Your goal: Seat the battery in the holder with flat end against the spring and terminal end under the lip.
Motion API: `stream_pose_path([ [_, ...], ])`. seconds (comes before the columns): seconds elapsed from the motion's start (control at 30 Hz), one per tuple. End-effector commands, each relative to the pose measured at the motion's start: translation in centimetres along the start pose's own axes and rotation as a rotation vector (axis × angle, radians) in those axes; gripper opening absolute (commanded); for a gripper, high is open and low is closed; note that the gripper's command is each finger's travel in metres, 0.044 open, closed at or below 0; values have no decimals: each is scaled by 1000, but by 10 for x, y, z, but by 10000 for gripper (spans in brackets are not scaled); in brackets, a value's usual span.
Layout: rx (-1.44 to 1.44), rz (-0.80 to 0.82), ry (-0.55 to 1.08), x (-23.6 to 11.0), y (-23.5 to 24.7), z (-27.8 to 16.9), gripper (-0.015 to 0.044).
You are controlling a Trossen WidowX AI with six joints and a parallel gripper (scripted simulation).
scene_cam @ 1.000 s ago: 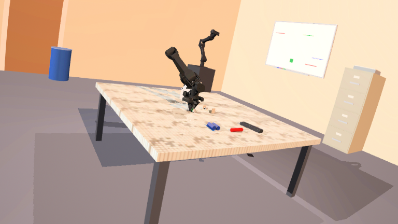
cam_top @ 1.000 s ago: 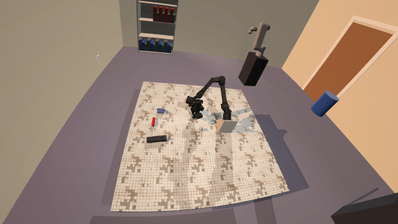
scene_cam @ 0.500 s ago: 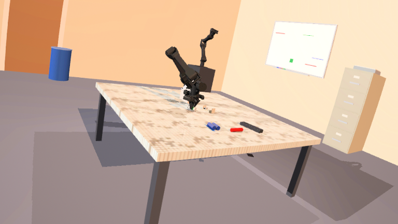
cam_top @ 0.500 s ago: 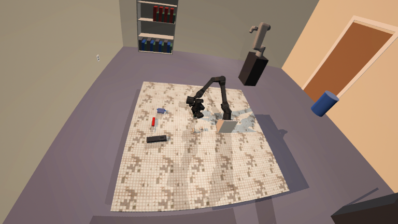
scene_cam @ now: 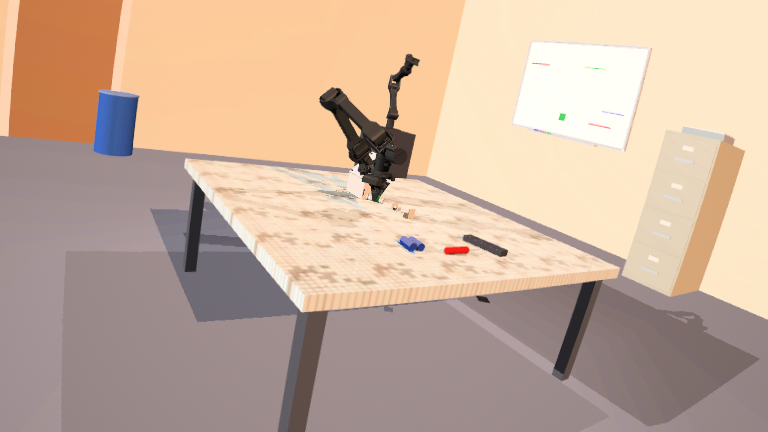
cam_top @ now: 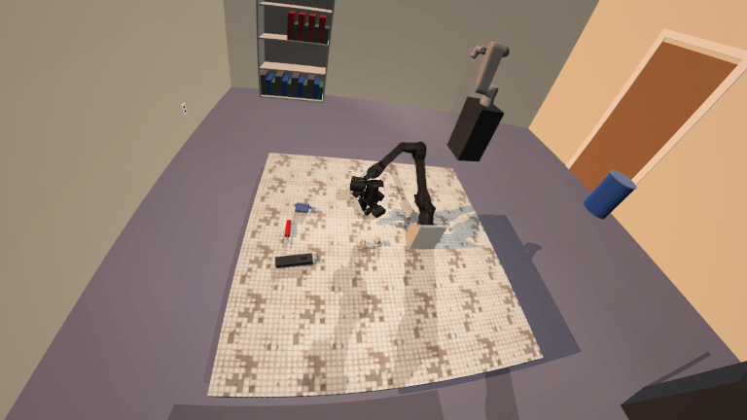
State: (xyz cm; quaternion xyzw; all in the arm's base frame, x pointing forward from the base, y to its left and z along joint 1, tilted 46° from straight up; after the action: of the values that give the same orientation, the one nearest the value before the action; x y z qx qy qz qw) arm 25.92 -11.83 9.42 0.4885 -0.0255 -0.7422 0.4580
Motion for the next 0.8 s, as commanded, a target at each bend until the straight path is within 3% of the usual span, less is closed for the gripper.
stream_pose_path([
  [0.0, -262, -6, 6, -3, -9, -14, 86],
  [0.77, -1715, 1, 33, -17, -68, -73, 86],
])
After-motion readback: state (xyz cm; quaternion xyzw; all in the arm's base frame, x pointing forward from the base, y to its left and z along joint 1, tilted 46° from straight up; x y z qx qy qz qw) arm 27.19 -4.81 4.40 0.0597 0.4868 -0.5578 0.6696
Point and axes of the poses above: the point midway between the two fingers, 35 mm back from their tips, its own x axis out along the fingers, its own y axis across the jaws, z = x × y, the point moved 5 cm from there along -x, back along the fingers, and after that the axes turned 12 degrees about -x, right-handed, at the moved point
